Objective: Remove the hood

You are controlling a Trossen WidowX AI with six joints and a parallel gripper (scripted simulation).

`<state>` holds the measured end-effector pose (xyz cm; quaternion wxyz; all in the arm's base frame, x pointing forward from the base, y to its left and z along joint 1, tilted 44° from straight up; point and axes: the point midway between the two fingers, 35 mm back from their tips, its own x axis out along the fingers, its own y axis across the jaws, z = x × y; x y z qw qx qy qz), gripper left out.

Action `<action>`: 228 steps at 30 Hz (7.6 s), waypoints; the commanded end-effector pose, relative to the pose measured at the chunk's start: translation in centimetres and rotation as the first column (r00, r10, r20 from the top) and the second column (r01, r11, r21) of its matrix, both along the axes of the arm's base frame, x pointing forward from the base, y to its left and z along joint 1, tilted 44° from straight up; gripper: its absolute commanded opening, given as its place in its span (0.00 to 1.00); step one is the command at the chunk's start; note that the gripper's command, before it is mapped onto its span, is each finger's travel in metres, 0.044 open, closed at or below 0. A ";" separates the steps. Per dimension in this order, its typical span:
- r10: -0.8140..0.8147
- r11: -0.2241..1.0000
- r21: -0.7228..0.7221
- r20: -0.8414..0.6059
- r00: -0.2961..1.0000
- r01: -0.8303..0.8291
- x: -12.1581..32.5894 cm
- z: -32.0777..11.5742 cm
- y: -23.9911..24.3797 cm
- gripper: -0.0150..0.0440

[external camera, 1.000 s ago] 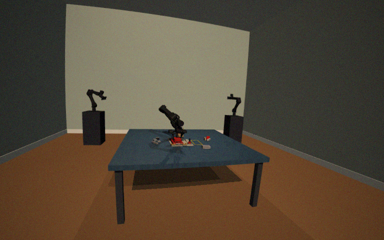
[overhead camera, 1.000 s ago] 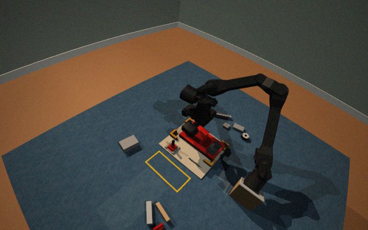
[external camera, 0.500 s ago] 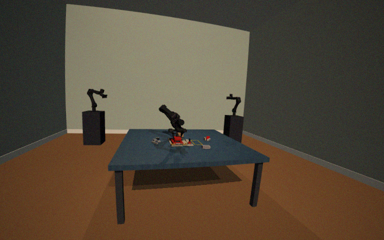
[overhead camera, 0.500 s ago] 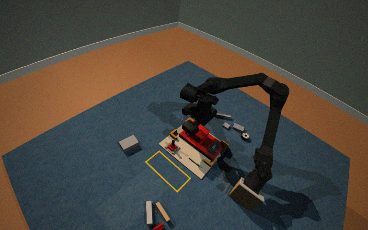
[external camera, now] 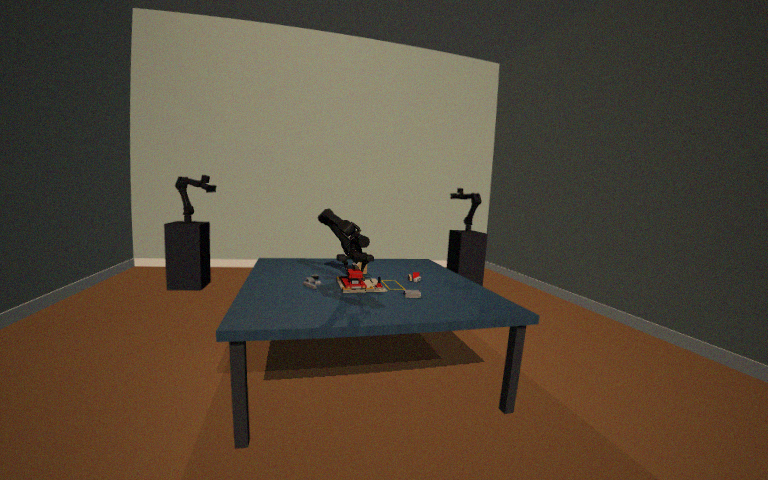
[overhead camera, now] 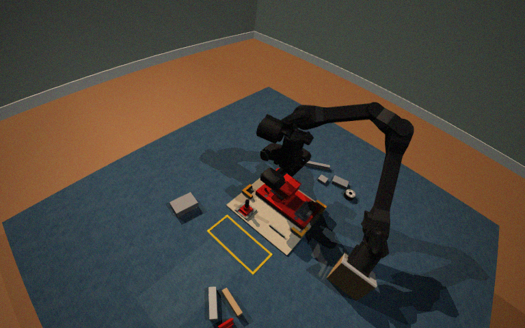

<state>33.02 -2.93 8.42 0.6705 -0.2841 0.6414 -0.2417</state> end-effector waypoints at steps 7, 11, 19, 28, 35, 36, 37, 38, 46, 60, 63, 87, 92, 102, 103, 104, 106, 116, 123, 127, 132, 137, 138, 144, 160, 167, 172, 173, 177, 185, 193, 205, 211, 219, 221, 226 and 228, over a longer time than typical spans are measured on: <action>0.004 1.000 0.010 0.013 1.000 -0.004 0.0 2.6 2.6 0.25; 0.006 1.000 0.003 0.006 1.000 -0.006 0.0 1.9 2.4 0.25; 0.010 1.000 0.018 0.007 1.000 -0.010 0.4 -0.5 5.5 0.25; 0.012 0.999 0.030 0.008 1.000 -0.012 0.3 -3.4 9.2 0.25; 0.011 0.999 0.034 0.008 1.000 -0.011 -0.2 -5.8 11.9 0.25; 0.011 0.999 0.034 0.008 1.000 -0.011 -0.3 -6.1 12.3 0.25; 0.011 0.999 0.034 0.008 1.000 -0.011 -0.4 -6.4 12.6 0.25; 0.011 0.999 0.034 0.008 1.000 -0.011 -0.5 -6.8 13.0 0.25; 0.008 0.999 0.031 0.009 1.000 -0.008 -1.7 -9.5 15.9 0.25; 0.004 1.000 0.022 0.013 1.000 -0.004 -3.4 -12.4 18.6 0.25; 0.004 1.000 0.022 0.013 1.000 -0.004 -3.4 -12.5 18.5 0.25; 0.004 1.000 0.022 0.013 1.000 -0.004 -3.1 -13.8 17.5 0.25; 0.004 1.000 0.022 0.013 1.000 -0.004 -3.1 -14.0 17.2 0.25; 0.004 1.000 0.022 0.013 1.000 -0.004 -3.0 -14.5 16.8 0.25; 0.004 1.000 0.022 0.013 1.000 -0.004 -3.0 -14.6 16.7 0.25; 0.004 1.000 0.022 0.013 1.000 -0.004 -3.0 -14.6 16.7 0.25; 0.004 1.000 0.022 0.013 1.000 -0.004 -3.0 -14.7 16.6 0.25; 0.004 1.000 0.022 0.013 1.000 -0.004 -2.9 -15.2 16.1 0.25; 0.004 1.000 0.022 0.014 1.000 -0.004 -2.9 -15.6 15.8 0.25; 0.004 1.000 0.022 0.014 1.000 -0.004 -2.9 -15.8 15.6 0.25; 0.004 1.000 0.021 0.014 1.000 -0.004 -2.8 -16.0 15.4 0.25; 0.004 1.000 0.021 0.014 1.000 -0.004 -2.8 -16.3 15.2 0.25; 0.004 1.000 0.021 0.014 1.000 -0.004 -2.8 -16.3 15.1 0.25; 0.004 1.000 0.021 0.014 1.000 -0.004 -2.8 -16.6 14.8 0.25; 0.004 1.000 0.020 0.014 1.000 -0.004 -2.8 -17.4 14.0 0.25; 0.004 1.000 0.019 0.014 1.000 -0.004 -2.8 -17.7 13.7 0.25; 0.004 1.000 0.019 0.014 1.000 -0.004 -2.8 -17.9 13.4 0.25; 0.004 1.000 0.019 0.014 1.000 -0.004 -2.8 -18.0 13.4 0.25; 0.004 1.000 0.019 0.014 1.000 -0.004 -2.9 -18.1 13.3 0.25; 0.004 1.000 0.019 0.014 1.000 -0.004 -2.8 -18.2 13.1 0.25; 0.004 1.000 0.018 0.014 1.000 -0.004 -2.8 -18.5 12.8 0.25; 0.004 1.000 0.018 0.014 1.000 -0.004 -2.7 -18.9 12.4 0.25; 0.004 1.000 0.018 0.014 1.000 -0.004 -2.7 -19.2 12.2 0.25; 0.004 1.000 0.018 0.014 1.000 -0.004 -2.7 -19.4 12.0 0.25; 0.004 1.000 0.018 0.014 1.000 -0.004 -2.7 -19.5 11.9 0.25; -0.002 1.000 0.024 0.016 1.000 0.002 -2.7 -19.4 12.1 0.43; -0.002 1.000 0.024 0.016 1.000 0.002 -2.7 -19.4 12.1 0.52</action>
